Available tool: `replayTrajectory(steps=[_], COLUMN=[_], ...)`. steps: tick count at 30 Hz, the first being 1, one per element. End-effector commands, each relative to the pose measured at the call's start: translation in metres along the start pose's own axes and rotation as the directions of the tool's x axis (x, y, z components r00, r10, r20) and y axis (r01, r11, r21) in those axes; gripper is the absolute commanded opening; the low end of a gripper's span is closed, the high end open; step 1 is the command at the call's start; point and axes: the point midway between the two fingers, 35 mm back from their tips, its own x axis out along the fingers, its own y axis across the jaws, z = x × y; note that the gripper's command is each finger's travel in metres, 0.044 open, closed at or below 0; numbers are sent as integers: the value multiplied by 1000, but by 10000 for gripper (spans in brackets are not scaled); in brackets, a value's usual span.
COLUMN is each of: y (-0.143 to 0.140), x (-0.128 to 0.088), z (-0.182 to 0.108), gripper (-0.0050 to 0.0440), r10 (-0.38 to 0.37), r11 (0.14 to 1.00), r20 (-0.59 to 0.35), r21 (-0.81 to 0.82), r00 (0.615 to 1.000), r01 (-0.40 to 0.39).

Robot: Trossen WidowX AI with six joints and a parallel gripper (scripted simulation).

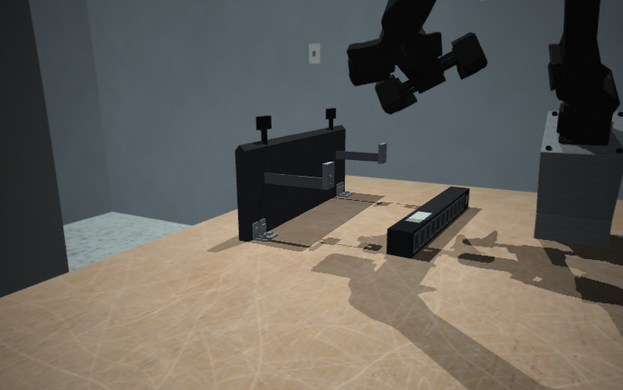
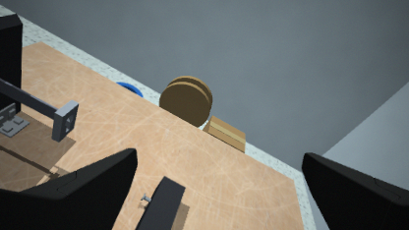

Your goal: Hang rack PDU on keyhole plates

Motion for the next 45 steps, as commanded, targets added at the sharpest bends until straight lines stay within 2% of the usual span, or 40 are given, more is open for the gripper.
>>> replayTrajectory(steps=[1,7,9,10,15,24,26,27,30,35,41,43,44,45], y=[3,0,0,0,-2,-2,-2,-2,-2,-1,1,1,2,3], x=[4,12,12,13,19,23,23,24,24,24,22,22,21,21], z=[-2,-12,-12,-14,-23,-36,-36,-37,-42,-46,-50,-50,-50,-51], gripper=[440,440,440,440,440,440,440,440,440,440,440,440,440,440], r10=[18,20,20,21,35,76,76,82,110,150,207,207,217,238], r11=[985,905,905,862,728,408,408,323,191,-27,-285,-285,-370,-414], r20=[-93,-217,-217,-238,-360,-523,-523,-540,-606,-675,-744,-744,-754,-771], r21=[-168,-411,-411,-487,-630,-760,-760,-781,-765,-733,-667,-667,-652,-630], r00=[996,976,976,971,932,849,849,838,788,722,635,635,620,590], r01=[-34,-110,-110,-138,-271,-506,-506,-535,-615,-680,-688,-688,-663,-657])
